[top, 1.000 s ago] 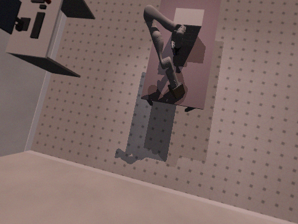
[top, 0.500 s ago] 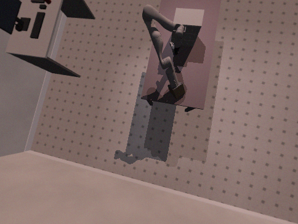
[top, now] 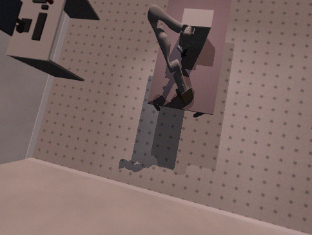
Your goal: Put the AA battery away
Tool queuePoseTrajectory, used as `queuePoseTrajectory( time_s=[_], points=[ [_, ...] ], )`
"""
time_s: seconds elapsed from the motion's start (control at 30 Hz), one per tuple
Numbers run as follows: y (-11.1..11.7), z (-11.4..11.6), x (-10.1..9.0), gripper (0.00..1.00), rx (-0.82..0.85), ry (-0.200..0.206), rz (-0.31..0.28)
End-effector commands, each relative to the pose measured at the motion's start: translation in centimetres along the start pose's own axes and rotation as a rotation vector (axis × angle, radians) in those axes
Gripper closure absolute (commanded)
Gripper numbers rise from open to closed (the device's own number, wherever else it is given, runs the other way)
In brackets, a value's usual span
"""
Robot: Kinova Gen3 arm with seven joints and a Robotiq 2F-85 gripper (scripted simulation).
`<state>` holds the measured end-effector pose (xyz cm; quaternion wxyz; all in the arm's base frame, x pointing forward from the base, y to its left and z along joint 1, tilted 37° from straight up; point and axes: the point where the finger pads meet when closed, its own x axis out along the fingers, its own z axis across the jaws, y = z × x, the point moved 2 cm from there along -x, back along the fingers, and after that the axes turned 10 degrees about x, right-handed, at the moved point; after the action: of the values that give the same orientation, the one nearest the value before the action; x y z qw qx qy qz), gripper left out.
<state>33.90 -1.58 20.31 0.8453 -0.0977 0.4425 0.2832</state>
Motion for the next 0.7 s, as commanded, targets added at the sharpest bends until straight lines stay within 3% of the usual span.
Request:
queuePoseTrajectory(
  time_s=[0.0, 0.67],
  points=[
    [0.2, 0.4, -0.1, 0.91, -0.051, -0.007, 0.002],
    [0.9, 1.5, -0.1, 0.91, -0.409, -0.007, 0.000]
  ],
)
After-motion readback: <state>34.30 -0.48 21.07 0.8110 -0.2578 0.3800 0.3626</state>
